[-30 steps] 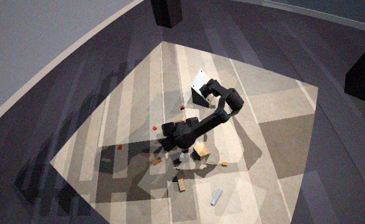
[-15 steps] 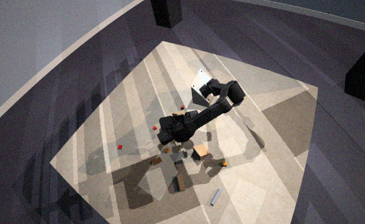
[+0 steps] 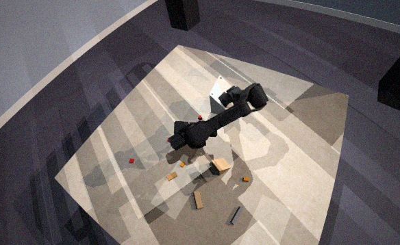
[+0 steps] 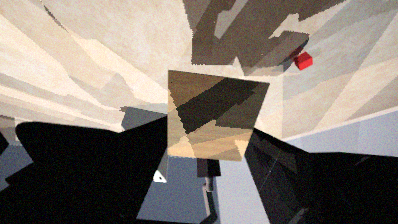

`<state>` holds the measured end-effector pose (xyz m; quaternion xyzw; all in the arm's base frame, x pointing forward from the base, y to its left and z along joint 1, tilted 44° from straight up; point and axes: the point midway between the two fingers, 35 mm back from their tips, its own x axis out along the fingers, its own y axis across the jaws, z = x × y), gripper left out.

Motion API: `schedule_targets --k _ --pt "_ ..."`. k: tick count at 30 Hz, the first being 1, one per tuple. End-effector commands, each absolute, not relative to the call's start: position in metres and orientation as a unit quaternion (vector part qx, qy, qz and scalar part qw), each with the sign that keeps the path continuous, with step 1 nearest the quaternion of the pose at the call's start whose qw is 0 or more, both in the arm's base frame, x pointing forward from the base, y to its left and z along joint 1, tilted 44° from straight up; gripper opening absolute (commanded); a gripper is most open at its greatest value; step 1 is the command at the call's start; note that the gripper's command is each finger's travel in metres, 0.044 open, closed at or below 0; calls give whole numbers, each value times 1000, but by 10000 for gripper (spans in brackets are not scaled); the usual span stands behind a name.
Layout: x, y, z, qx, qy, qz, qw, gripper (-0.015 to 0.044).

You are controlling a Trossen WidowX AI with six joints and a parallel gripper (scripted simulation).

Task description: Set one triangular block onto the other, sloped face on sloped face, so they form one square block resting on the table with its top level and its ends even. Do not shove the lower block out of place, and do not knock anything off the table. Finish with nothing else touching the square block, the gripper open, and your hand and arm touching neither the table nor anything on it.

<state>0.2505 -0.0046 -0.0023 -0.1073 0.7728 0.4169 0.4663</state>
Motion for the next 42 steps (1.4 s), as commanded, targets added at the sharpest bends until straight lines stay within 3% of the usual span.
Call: schedule_targets --k 1,28,42 --pt "247 -7 -3 -46 782 378 493 0" --pt "242 -19 -2 332 751 149 551 0" --pt "250 -12 14 341 748 142 551 0"
